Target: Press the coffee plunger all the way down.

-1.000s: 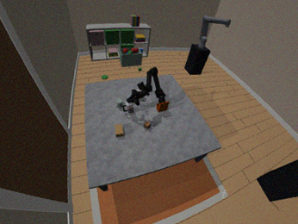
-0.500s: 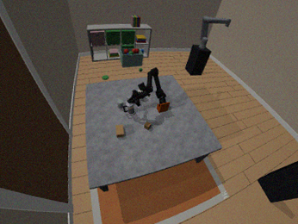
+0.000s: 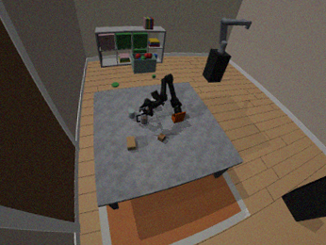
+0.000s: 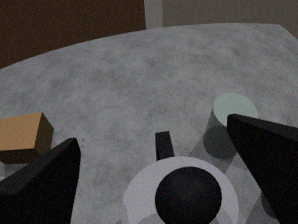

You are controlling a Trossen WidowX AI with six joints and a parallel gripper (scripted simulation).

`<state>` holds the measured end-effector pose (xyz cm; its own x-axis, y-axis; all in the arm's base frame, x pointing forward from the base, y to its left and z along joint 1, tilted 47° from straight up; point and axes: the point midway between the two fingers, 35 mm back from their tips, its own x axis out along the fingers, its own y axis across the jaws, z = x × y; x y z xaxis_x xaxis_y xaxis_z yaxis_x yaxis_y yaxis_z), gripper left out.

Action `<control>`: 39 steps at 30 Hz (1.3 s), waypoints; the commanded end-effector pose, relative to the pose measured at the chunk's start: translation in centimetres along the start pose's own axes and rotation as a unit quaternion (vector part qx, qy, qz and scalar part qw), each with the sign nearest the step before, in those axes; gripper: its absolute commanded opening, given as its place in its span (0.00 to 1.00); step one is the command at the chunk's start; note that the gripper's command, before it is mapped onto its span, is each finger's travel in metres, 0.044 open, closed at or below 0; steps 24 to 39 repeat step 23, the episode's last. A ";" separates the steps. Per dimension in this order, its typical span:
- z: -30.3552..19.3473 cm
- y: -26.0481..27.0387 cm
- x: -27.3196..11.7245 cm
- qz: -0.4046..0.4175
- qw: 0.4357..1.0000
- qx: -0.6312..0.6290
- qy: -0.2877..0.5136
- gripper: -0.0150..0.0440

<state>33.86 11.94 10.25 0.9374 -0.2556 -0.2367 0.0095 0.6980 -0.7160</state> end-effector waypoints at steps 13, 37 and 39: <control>5.3 -0.8 -6.1 0.001 1.000 -0.003 0.009 1.00; 5.3 -0.8 -6.2 0.000 1.000 -0.004 0.009 1.00; 5.3 -0.8 -6.2 0.000 1.000 -0.004 0.009 1.00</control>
